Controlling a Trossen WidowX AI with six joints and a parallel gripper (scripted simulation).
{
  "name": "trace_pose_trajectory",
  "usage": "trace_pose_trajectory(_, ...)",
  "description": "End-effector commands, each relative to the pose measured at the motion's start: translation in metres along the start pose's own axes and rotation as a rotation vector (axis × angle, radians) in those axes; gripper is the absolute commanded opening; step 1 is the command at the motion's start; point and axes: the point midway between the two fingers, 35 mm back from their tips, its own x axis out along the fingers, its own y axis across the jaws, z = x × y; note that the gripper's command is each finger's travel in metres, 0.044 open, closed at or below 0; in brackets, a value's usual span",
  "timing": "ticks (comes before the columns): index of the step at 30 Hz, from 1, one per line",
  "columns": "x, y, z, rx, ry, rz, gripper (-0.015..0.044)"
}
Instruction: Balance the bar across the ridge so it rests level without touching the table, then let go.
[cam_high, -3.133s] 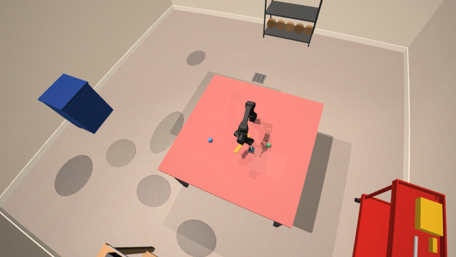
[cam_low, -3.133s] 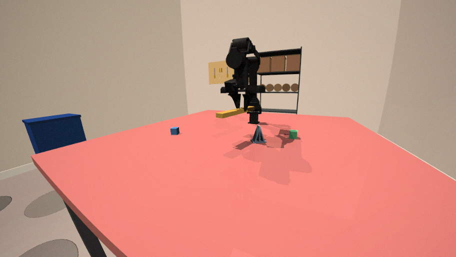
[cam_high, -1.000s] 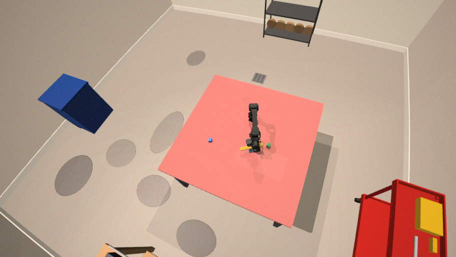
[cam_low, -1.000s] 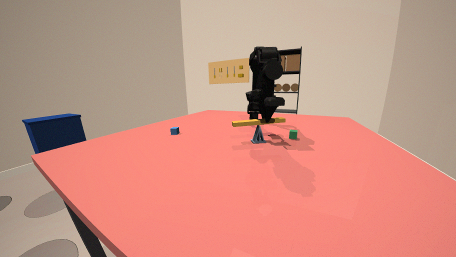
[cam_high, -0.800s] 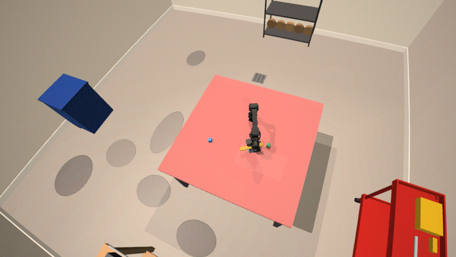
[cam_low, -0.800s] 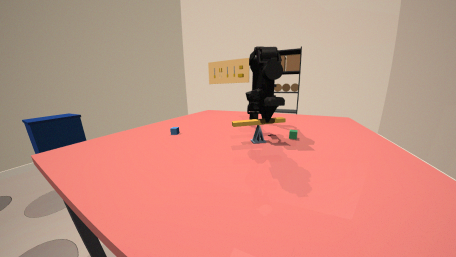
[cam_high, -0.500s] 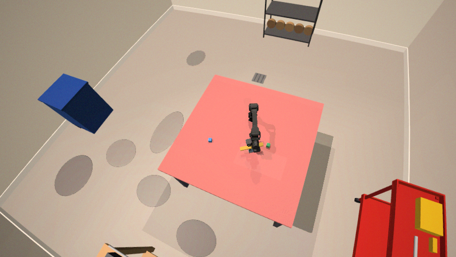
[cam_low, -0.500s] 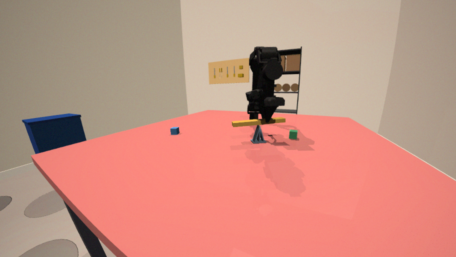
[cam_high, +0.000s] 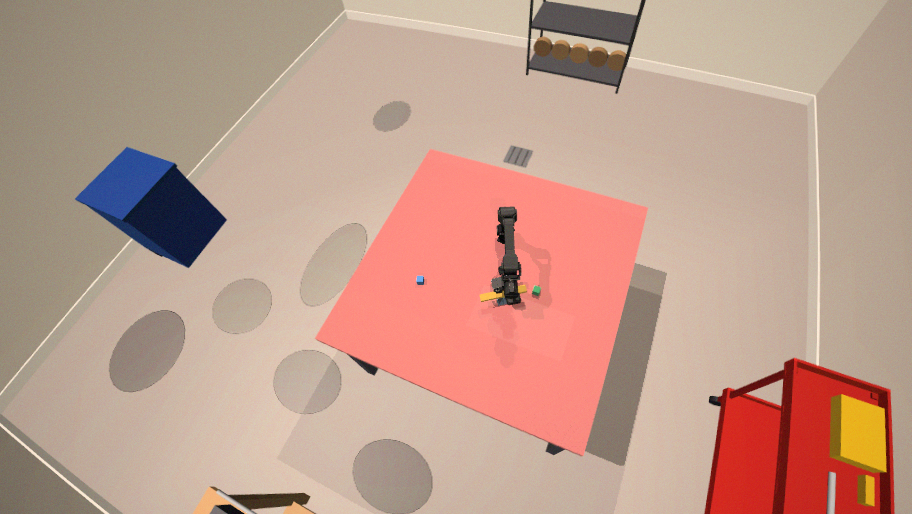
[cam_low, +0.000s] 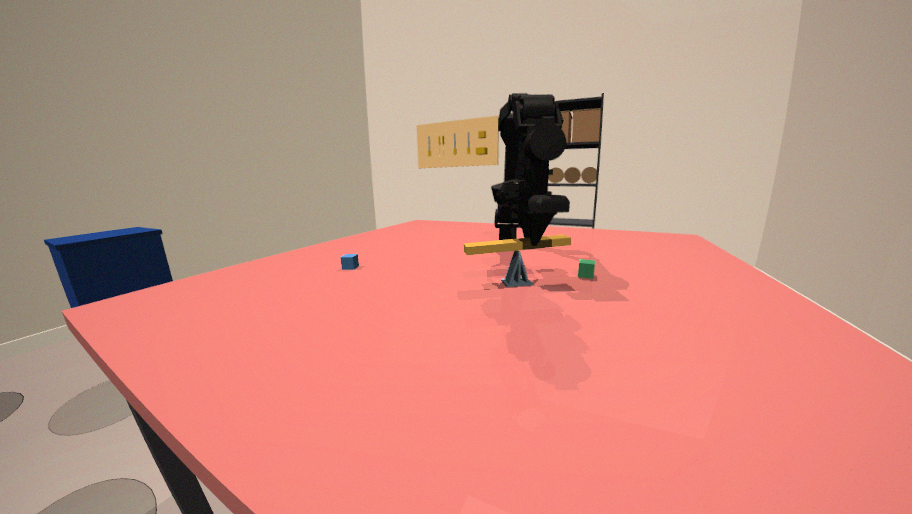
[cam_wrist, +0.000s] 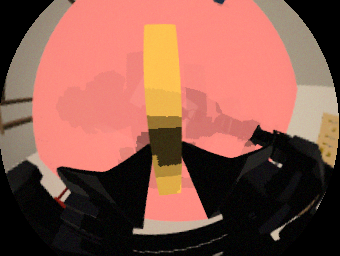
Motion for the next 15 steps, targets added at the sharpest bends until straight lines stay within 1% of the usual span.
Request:
trace_pose_trajectory(1, 0.0009, 0.0002, 0.0002, 0.003, -0.001, 0.0, 0.0)
trace_pose_trajectory(15, 0.0021, 0.0002, 0.0003, 0.003, -0.001, 0.0, 0.0)
